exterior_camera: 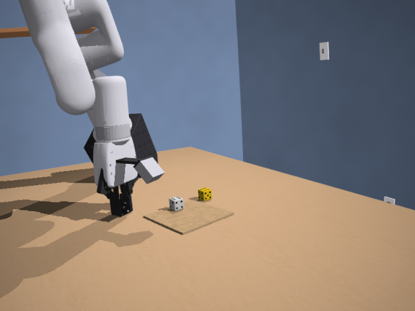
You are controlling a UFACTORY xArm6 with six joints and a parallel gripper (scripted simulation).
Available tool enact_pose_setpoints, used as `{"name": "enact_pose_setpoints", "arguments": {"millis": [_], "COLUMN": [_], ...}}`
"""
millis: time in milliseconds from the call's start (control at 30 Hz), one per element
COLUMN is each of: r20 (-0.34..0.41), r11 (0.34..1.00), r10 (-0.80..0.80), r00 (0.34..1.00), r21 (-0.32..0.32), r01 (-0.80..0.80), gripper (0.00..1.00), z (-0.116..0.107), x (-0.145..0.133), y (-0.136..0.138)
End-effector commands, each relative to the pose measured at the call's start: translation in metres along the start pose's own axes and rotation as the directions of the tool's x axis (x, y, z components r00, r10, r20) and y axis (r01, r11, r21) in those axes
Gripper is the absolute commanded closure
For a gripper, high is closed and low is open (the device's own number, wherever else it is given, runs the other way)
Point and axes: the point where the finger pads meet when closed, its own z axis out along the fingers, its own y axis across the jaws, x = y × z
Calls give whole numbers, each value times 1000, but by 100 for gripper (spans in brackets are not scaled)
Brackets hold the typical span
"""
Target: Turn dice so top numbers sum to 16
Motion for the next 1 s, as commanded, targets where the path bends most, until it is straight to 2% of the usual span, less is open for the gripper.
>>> {"name": "enact_pose_setpoints", "arguments": {"millis": [0,533,967], "r20": [-1,-1,-1], "r11": [1000,1000,1000], "r10": [0,0,0], "r00": [1000,1000,1000], "r21": [-1,-1,-1], "r01": [0,0,0], "gripper": [79,79,79], "z": [0,-23,-64], "x": [1,0,0], "y": [0,0,0]}}
